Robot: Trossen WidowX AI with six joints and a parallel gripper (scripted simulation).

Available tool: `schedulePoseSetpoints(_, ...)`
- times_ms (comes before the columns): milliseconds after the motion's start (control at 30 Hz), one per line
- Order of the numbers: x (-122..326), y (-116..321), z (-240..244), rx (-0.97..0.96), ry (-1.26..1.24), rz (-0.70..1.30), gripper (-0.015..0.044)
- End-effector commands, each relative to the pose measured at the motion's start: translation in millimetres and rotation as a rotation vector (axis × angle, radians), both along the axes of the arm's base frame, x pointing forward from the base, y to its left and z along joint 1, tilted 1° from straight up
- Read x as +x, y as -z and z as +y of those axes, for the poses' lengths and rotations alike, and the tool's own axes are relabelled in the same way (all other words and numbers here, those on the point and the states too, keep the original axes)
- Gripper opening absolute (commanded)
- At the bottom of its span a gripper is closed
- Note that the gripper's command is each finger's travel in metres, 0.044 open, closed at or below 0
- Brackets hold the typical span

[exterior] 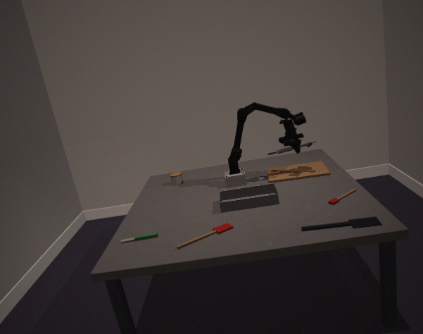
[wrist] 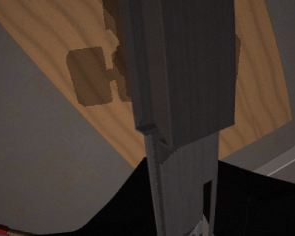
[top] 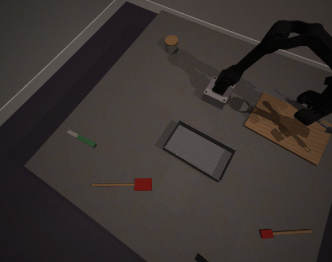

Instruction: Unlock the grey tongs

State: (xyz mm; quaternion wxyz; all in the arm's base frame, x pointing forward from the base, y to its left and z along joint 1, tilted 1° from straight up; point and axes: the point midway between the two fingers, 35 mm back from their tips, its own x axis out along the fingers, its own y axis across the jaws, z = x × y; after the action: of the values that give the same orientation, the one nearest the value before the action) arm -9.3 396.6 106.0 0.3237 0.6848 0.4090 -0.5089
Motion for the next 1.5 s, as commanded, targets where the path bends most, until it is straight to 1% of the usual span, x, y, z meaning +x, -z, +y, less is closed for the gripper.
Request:
schedulePoseSetpoints(0,-2,-6,-1,0.077,-0.003,-0.047,-0.015)
schedulePoseSetpoints(900,-9,-39,-24,0.541,0.033,-0.257,-0.015)
schedulePoseSetpoints(1467,-9,-40,-25,0.552,0.036,-0.26,-0.015)
